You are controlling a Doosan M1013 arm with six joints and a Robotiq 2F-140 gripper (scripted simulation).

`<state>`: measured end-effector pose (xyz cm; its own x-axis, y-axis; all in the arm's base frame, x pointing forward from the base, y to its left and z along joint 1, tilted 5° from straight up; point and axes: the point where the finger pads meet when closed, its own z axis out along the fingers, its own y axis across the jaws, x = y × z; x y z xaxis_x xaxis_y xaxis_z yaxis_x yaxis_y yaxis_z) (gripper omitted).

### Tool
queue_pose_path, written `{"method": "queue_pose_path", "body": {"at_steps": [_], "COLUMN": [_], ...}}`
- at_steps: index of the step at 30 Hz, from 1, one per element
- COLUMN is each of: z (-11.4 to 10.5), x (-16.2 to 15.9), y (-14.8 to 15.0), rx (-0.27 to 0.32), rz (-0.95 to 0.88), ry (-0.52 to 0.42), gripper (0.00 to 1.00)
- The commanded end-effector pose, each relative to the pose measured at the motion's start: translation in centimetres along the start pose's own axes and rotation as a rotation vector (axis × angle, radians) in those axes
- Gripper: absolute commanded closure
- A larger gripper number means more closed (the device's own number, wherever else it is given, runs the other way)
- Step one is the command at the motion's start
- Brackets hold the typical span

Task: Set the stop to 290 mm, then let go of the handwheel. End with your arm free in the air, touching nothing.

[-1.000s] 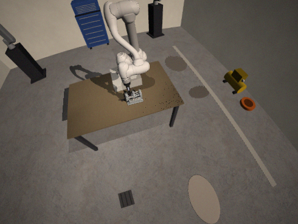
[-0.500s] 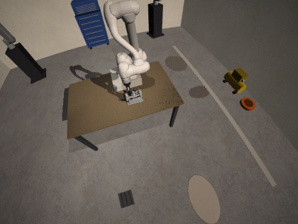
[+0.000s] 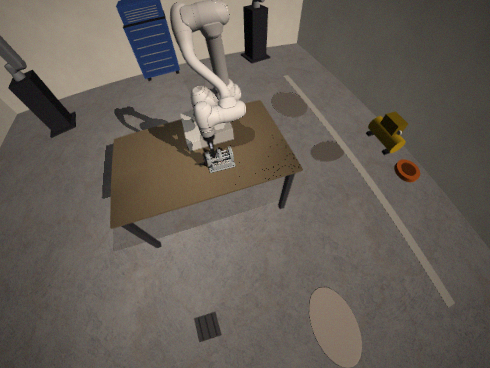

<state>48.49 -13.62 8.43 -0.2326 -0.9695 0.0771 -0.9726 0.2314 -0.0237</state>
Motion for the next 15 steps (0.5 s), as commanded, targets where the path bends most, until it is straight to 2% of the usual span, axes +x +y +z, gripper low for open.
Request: {"method": "queue_pose_path", "body": {"at_steps": [1, 11, 15], "z": [0.0, 0.0, 0.0], "x": [0.0, 0.2, 3.1], "y": [0.0, 0.1, 1.7], "rx": [0.0, 0.0, 0.0], "rz": [0.0, 0.0, 0.0], "ry": [0.0, 0.0, 0.0], "gripper": [0.67, 0.67, 0.67]}}
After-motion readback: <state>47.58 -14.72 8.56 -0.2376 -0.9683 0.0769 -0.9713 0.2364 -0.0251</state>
